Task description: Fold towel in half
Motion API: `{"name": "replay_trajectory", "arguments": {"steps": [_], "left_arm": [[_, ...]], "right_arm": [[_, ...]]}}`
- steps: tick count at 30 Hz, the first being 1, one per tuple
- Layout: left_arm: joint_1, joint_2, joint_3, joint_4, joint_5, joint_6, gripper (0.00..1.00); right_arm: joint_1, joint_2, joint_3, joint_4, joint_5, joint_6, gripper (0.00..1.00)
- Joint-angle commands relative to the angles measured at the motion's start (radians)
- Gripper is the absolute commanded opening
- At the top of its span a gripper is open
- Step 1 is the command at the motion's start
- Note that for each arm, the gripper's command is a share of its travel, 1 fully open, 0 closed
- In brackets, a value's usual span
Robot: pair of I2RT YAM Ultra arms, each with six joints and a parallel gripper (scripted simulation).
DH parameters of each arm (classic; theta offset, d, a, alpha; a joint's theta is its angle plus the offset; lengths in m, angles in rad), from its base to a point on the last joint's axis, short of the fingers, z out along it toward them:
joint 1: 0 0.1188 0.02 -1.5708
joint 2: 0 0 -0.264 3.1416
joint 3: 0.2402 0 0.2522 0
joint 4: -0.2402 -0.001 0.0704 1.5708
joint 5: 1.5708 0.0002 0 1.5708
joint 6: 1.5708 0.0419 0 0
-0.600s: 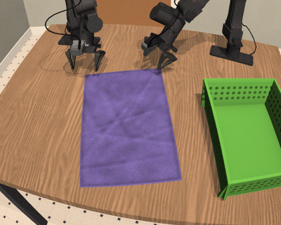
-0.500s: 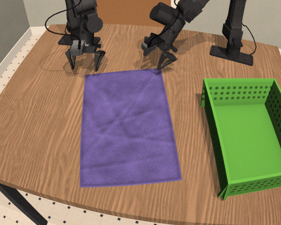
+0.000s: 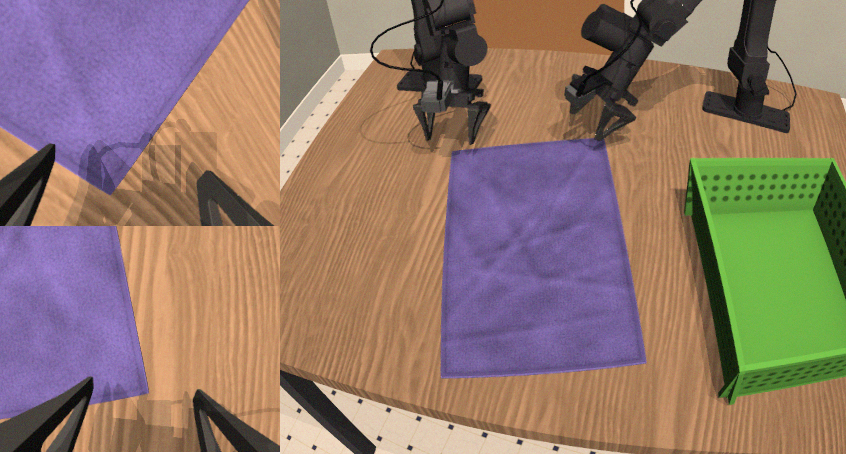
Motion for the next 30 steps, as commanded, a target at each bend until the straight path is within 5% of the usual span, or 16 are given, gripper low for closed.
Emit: {"name": "replay_trajectory", "arguments": {"steps": [1, 25, 30], "left_arm": [[0.005, -0.032, 0.033, -0.023, 0.008, 0.069, 0.34], [0.012, 0.058, -0.032, 0.096, 0.009, 0.093, 0.34], [0.017, 0.110, -0.082, 0.159, 0.016, 0.092, 0.34]], "right_arm": [[0.011, -0.029, 0.030, -0.020, 0.012, 0.068, 0.34], [0.019, 0.047, -0.028, 0.100, 0.020, 0.118, 0.34], [0.030, 0.090, -0.121, 0.187, 0.024, 0.124, 0.34]]}}
